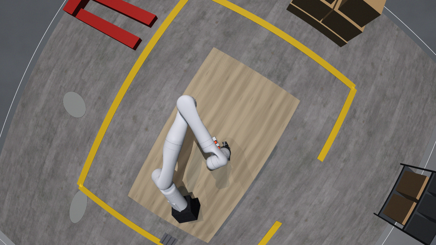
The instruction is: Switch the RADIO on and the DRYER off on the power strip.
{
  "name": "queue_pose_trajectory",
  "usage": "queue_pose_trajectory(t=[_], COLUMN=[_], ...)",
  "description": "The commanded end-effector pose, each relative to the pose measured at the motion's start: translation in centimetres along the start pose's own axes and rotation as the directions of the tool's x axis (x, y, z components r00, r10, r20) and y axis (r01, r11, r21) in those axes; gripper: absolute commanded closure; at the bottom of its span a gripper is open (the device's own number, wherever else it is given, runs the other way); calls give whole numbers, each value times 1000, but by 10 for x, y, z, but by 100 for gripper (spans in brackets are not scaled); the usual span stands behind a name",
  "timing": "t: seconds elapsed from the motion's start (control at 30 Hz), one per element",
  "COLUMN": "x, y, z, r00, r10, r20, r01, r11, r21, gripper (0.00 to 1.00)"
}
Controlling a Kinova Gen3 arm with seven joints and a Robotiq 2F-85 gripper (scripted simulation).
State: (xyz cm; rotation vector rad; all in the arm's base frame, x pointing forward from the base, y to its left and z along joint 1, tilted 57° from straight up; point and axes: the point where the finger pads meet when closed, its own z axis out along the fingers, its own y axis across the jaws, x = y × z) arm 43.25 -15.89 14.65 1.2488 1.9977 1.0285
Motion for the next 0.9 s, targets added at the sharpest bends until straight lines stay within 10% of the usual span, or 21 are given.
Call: queue_pose_trajectory(t=[0.0, 0.53, 0.57, 0.87], x=[-1, -1, -1, -1], y=[0, 0, 0, 0], z=[-1, -1, -1, -1], r00=[1000, 1000, 1000, 1000], r10=[0, 0, 0, 0], r20=[2, 2, 2, 2], r01=[0, 0, 0, 0], r11=[1000, 1000, 1000, 1000], r21=[0, 0, 0, 0], gripper=[100, 100, 0, 0])
